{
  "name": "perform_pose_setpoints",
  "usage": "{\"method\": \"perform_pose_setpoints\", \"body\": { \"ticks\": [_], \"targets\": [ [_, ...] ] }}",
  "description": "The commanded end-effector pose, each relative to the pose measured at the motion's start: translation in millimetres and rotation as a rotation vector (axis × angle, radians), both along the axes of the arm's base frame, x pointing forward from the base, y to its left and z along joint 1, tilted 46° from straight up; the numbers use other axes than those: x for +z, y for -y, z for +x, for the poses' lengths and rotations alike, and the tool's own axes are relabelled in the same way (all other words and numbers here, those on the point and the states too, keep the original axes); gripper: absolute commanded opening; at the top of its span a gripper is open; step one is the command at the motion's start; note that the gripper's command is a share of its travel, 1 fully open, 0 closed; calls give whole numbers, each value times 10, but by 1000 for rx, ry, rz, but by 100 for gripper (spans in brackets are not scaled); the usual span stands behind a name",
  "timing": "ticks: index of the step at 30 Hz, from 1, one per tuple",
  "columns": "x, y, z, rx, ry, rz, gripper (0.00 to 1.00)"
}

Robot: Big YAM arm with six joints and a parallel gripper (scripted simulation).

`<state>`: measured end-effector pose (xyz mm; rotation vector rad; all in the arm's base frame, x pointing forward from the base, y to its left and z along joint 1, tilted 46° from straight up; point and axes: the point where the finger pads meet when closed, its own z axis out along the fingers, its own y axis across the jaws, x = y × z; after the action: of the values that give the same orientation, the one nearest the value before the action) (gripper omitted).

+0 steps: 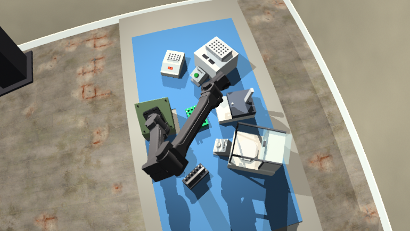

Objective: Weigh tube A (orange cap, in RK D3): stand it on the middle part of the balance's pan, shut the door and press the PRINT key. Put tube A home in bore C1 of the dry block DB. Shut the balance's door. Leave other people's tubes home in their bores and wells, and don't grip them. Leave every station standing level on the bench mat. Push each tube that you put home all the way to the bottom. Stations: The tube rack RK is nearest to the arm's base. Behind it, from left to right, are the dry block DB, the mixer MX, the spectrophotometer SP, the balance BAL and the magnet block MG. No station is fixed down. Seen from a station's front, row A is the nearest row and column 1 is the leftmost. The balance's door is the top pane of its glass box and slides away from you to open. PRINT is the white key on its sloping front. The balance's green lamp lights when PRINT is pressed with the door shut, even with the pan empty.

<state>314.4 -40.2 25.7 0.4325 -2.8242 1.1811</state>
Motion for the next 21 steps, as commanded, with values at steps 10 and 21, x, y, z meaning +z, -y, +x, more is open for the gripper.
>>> {"method": "perform_pose_setpoints", "body": {
  "ticks": [10,21],
  "targets": [
    [-462,-66,-727,-132,207,18,36],
    [-380,-44,-608,-169,244,26,36]
  ]
}}
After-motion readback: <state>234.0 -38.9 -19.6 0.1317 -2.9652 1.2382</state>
